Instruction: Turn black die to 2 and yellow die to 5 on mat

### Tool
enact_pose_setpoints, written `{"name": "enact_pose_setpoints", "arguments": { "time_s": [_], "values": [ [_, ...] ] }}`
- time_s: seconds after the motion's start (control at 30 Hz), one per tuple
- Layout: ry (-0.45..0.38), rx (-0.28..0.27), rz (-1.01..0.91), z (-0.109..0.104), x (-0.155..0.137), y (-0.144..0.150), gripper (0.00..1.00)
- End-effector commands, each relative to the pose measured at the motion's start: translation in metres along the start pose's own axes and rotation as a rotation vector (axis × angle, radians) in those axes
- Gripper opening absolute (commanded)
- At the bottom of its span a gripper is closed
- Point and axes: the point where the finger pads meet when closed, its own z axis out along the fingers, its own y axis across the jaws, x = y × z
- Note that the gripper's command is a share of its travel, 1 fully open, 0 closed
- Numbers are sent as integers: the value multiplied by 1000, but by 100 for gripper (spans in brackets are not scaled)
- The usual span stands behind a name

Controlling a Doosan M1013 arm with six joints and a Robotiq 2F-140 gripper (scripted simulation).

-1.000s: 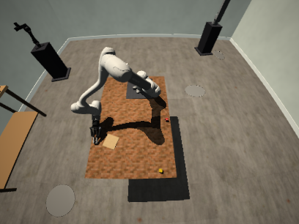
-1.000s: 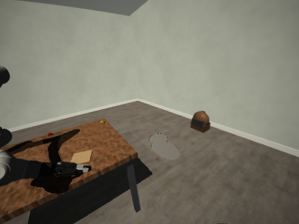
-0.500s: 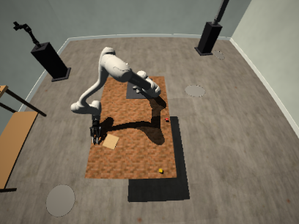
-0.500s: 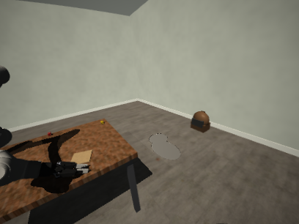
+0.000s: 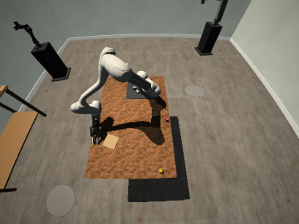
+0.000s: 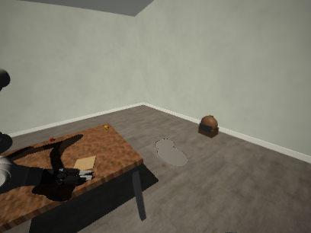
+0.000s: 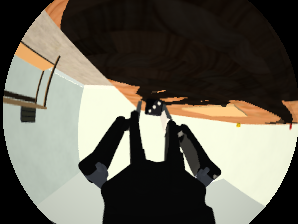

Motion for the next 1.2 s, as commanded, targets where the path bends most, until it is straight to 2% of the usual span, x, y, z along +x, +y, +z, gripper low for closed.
{"name": "enact_pose_setpoints", "arguments": {
  "time_s": [0.0, 0.87, 1.17],
  "values": [
    [0, 0, 0, 0, 0, 0, 35],
    [0, 0, 0, -1, 0, 0, 35],
    [0, 0, 0, -21, 0, 0, 35]
  ]
}}
